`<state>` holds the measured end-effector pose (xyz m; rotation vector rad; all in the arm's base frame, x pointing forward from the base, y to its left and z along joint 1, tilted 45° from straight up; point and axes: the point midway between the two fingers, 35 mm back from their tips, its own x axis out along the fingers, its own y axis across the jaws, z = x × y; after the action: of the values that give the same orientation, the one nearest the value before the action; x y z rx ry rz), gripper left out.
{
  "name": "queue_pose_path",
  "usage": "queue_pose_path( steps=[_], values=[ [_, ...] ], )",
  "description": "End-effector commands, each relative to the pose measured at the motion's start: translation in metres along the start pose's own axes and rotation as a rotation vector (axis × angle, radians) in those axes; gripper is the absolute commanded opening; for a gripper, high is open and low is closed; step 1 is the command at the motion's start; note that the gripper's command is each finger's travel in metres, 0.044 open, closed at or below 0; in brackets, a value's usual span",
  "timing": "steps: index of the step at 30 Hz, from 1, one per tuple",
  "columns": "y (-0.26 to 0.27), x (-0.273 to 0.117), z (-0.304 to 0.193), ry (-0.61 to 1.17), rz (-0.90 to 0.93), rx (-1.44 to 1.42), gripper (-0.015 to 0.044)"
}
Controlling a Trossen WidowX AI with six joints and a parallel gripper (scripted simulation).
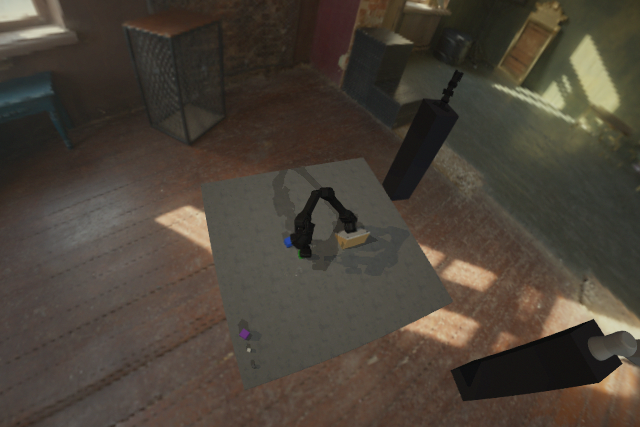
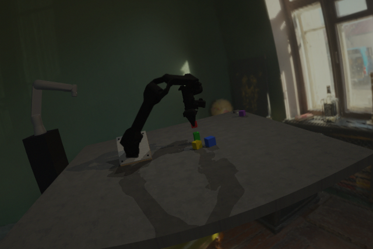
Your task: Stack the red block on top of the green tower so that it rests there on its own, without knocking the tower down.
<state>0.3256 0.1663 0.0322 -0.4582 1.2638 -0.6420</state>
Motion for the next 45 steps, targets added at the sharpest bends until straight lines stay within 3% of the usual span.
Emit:
queue_pose_path(
  steps=[1, 7, 45],
  values=[
    [-0.002, 0.012, 0.000, 0.001, -0.006, -0.004, 0.0000],
    [-0.002, 0.030, 0.000, 0.000, -0.007, -0.004, 0.0000],
    [-0.002, 0.028, 0.000, 0.001, -0.007, -0.004, 0.0000]
  ],
)
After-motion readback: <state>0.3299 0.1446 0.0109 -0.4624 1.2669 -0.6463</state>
